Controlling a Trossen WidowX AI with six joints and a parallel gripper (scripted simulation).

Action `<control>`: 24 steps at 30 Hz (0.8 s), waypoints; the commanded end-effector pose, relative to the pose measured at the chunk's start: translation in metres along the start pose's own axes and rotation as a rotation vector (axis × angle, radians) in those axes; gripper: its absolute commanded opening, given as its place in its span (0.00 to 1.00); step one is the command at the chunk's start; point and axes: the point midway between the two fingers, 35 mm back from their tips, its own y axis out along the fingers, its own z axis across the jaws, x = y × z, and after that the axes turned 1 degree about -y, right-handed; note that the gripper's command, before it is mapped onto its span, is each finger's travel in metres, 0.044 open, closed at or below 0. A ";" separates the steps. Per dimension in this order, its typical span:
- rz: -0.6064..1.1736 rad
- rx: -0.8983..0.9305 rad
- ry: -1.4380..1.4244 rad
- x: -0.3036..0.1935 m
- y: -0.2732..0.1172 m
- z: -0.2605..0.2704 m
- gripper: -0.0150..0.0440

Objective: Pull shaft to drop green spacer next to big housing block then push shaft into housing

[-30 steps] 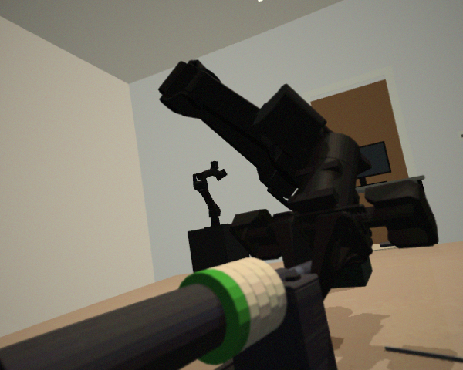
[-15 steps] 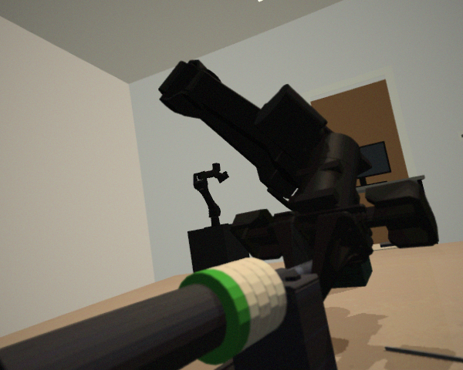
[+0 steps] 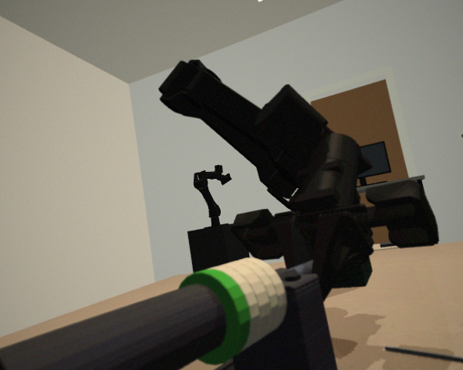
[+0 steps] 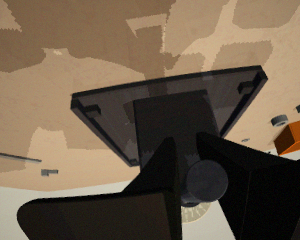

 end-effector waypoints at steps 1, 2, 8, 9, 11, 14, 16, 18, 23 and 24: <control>0.000 0.002 0.004 0.000 -0.001 0.000 0.25; 0.000 0.002 0.004 0.000 -0.001 0.000 0.25; 0.000 0.002 0.004 0.001 -0.001 0.000 0.25; 0.000 0.002 0.004 0.001 -0.001 0.000 0.25; 0.000 0.002 0.004 0.001 -0.001 0.000 0.25; 0.000 0.002 0.004 0.001 -0.002 0.000 0.25; 0.000 0.002 0.004 0.001 -0.002 0.000 0.25; 0.000 0.002 0.004 0.002 -0.002 0.000 0.25; 0.000 0.002 0.004 0.002 -0.002 0.000 0.25; 0.000 0.002 0.004 0.002 -0.002 0.000 0.25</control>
